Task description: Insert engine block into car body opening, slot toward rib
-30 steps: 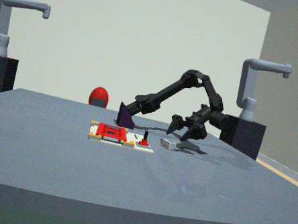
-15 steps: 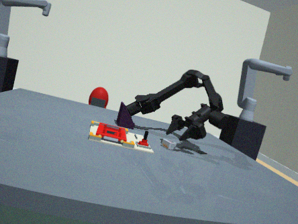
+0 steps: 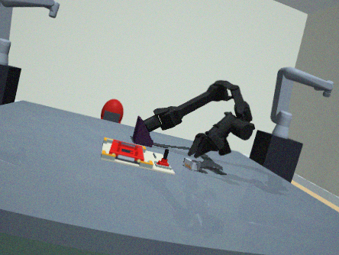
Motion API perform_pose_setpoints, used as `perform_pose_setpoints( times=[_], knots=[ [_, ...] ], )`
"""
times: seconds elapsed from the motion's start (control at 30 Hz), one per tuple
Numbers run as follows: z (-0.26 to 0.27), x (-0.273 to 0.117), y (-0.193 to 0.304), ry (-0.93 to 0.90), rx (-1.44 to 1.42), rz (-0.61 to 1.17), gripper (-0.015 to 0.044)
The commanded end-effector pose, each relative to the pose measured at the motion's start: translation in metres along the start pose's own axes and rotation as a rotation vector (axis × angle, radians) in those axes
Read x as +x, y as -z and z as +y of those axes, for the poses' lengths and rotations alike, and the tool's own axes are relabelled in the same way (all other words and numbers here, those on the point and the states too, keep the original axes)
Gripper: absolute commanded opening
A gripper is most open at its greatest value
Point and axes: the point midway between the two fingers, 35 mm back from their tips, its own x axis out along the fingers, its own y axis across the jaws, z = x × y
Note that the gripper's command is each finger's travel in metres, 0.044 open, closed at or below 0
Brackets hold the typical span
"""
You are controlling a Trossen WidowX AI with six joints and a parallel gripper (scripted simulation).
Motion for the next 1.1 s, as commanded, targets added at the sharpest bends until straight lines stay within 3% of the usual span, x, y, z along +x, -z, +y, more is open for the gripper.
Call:
perform_pose_setpoints(
  times=[0.0, 1.07],
  knots=[
    [0.001, 0.002, 0.002, -0.048, 0.097, -0.043, 0.0440],
    [-0.015, -0.013, 0.016, -0.463, 0.981, -0.435, 0.0440]
  ],
)
